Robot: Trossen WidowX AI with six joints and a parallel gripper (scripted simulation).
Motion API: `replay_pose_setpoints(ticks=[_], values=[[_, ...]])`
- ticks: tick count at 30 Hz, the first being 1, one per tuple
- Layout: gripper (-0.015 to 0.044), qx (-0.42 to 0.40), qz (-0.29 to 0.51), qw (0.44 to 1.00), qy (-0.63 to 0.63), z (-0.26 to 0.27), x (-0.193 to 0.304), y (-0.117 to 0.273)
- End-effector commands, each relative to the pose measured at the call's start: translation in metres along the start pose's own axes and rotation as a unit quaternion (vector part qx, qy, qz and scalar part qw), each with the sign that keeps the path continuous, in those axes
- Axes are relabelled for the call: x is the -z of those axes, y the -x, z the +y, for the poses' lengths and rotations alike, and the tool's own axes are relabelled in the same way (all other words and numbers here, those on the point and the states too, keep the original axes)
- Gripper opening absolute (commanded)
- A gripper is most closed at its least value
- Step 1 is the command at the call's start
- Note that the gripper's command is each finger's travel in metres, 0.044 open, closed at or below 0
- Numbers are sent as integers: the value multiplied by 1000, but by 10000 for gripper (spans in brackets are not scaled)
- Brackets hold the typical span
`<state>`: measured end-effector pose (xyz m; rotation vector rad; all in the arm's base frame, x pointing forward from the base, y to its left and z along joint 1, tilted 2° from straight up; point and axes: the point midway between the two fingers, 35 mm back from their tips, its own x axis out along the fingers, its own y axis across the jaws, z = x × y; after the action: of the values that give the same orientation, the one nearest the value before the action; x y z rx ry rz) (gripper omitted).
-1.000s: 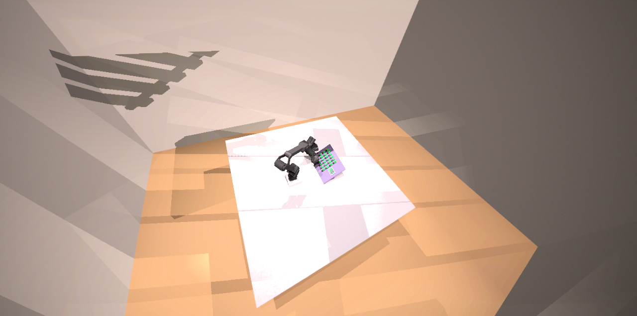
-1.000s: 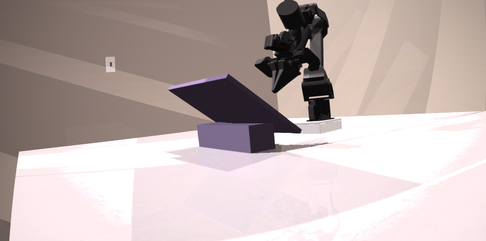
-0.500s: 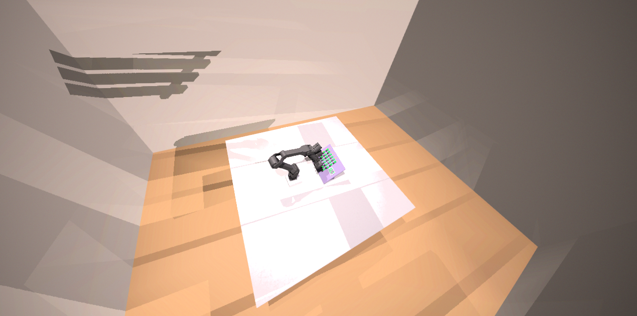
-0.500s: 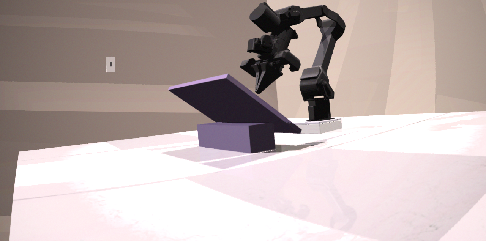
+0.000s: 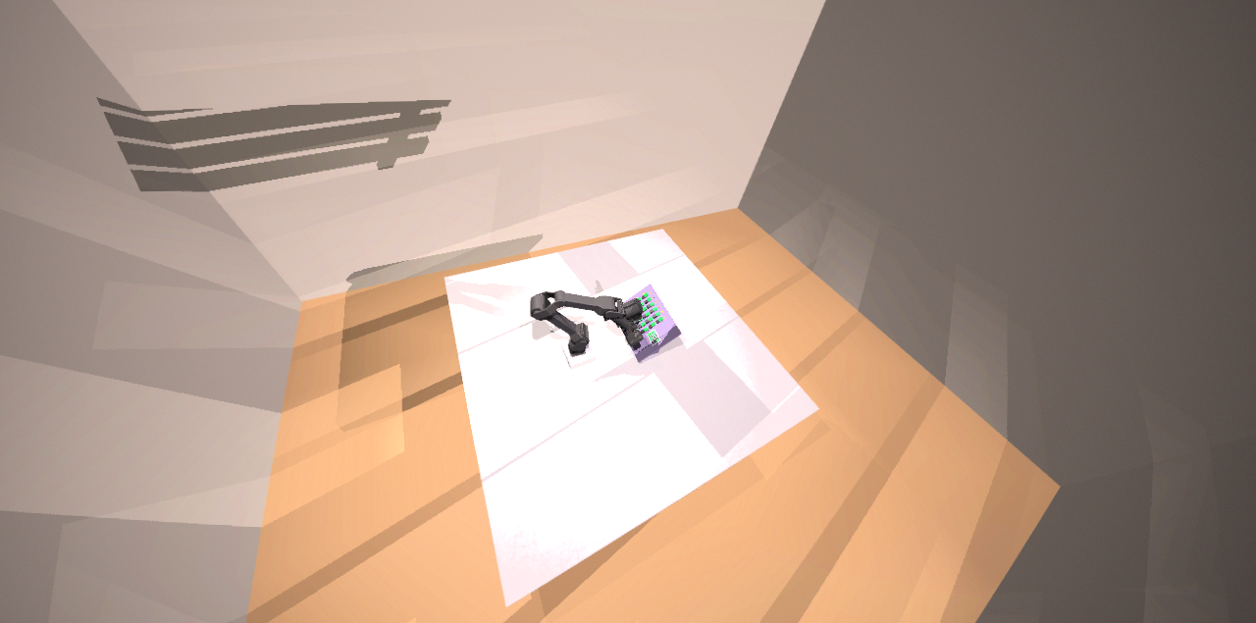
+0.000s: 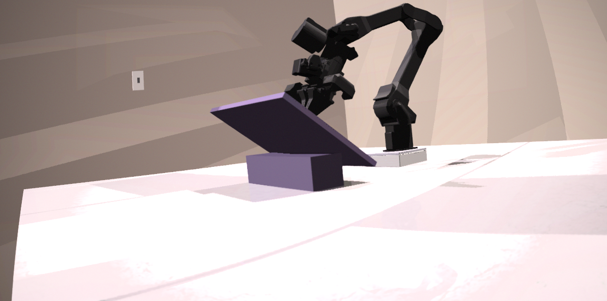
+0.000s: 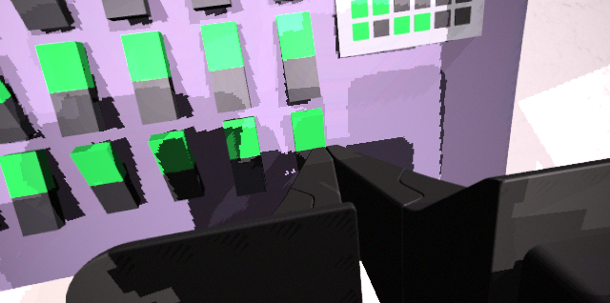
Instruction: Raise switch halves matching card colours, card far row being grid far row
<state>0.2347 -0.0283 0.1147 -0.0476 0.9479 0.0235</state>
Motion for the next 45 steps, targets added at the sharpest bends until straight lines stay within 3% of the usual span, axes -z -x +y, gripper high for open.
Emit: replay_pose_setpoints(ticks=[1,22,45], values=[[0,-3,8,1000,3,0,4,-12],[0,-3,7,1000,3,0,3,-36],[0,-3,7,1000,3,0,3,-36]])
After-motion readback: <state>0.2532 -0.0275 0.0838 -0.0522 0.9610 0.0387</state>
